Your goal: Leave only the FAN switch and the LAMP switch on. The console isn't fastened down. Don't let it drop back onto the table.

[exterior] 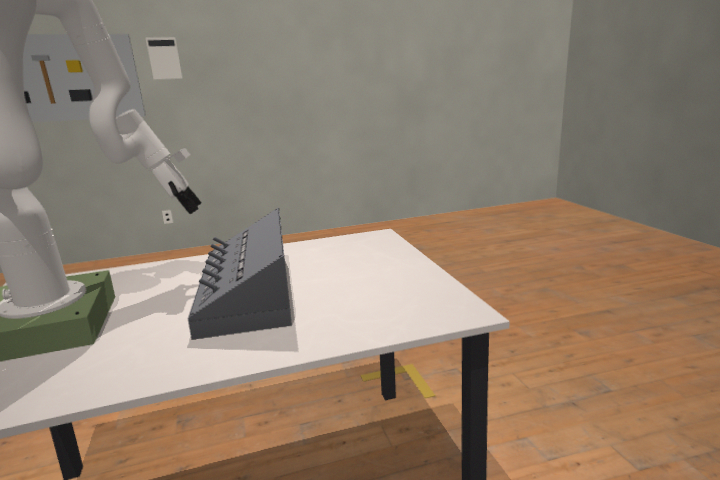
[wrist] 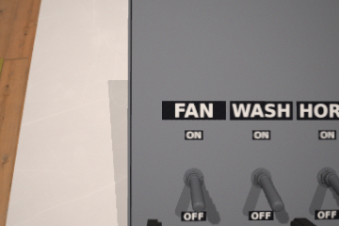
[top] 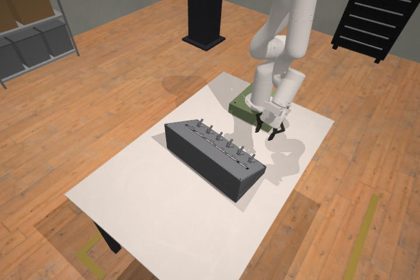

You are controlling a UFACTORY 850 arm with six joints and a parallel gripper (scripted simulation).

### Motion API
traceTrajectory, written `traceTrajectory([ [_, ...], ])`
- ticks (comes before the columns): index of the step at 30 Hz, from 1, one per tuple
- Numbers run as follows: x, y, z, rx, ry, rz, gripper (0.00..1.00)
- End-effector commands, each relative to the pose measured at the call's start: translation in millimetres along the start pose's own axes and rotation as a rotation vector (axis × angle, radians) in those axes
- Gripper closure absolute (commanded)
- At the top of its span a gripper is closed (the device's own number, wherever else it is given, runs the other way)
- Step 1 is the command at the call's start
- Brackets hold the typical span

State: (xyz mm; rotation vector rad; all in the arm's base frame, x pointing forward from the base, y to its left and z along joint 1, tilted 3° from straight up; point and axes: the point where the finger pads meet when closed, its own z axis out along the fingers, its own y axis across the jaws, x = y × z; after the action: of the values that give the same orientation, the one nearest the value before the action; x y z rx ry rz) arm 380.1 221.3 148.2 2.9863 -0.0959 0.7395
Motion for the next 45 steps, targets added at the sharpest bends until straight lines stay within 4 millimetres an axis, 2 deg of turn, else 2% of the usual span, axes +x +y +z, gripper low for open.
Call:
traceTrajectory([
  [1,2.0,5.8,-0.6,0.001,0.001,0.001,0.23],
  [3,2.0,5.8,-0.6,0.001,0.001,0.001,0.23],
  [7,5.1,27.4,-2.0,-0.001,0.001,0.0,0.23],
  [9,5.3,29.7,-2.2,-0.001,0.0,0.0,0.23],
  [10,5.3,29.7,-2.1,-0.001,0.0,0.0,0.0],
  [20,5.3,29.7,6.6,0.0,0.001,0.001,0.0],
  [35,5.4,29.7,62.5,0.0,0.001,0.001,0.0],
  [45,5.4,29.7,67.8,0.0,0.001,0.001,0.0],
])
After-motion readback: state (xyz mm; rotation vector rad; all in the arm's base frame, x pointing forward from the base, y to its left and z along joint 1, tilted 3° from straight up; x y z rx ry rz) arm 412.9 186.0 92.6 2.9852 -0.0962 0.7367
